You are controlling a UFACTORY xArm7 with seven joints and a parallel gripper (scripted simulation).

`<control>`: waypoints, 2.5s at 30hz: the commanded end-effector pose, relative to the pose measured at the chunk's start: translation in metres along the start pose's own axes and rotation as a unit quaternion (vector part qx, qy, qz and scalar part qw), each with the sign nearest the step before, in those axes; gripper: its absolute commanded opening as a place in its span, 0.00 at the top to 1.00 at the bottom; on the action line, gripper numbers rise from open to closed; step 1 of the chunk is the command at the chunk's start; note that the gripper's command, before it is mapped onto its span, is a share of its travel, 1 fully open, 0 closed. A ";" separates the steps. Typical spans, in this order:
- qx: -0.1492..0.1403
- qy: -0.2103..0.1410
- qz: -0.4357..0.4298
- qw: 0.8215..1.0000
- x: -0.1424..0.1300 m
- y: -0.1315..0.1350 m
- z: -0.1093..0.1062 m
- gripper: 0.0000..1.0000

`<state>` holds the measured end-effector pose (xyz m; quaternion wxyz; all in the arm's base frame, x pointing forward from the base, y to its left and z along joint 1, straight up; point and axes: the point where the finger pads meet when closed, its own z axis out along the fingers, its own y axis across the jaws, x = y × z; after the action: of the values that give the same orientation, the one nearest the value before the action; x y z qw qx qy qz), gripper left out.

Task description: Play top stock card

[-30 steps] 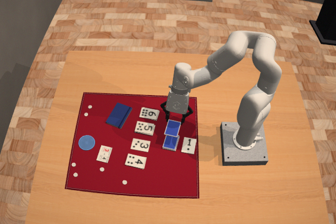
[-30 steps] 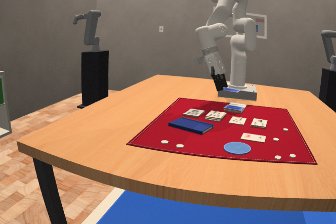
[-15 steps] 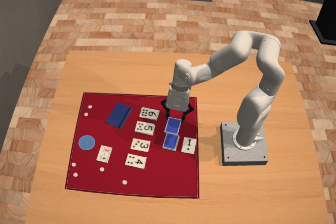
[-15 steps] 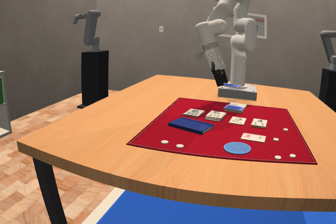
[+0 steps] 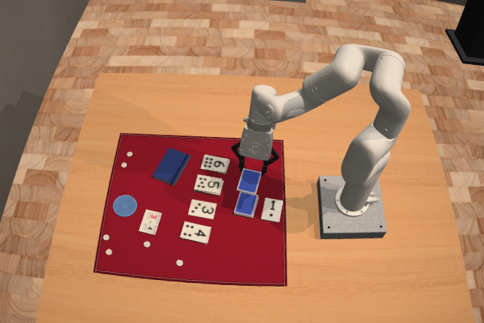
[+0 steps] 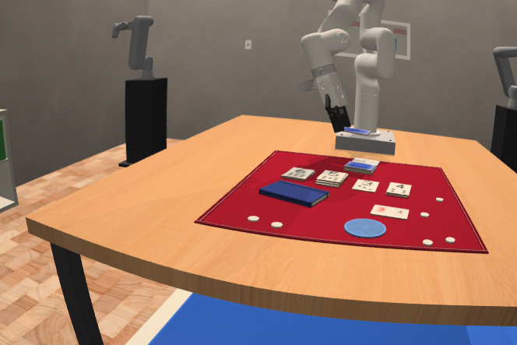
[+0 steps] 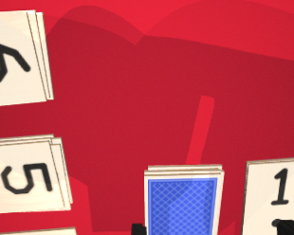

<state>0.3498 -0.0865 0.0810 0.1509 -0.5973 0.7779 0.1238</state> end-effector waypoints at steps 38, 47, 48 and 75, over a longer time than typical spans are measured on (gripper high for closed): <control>0.002 0.001 -0.001 1.000 -0.119 0.004 0.047 0.26; 0.002 0.001 -0.001 1.000 -0.139 0.005 0.055 0.26; 0.002 0.001 -0.001 1.000 -0.141 0.005 0.056 0.26; 0.002 0.001 -0.001 1.000 -0.144 0.006 0.059 0.26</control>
<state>0.3829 0.0659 0.0811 0.1503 -0.5974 0.7780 0.1233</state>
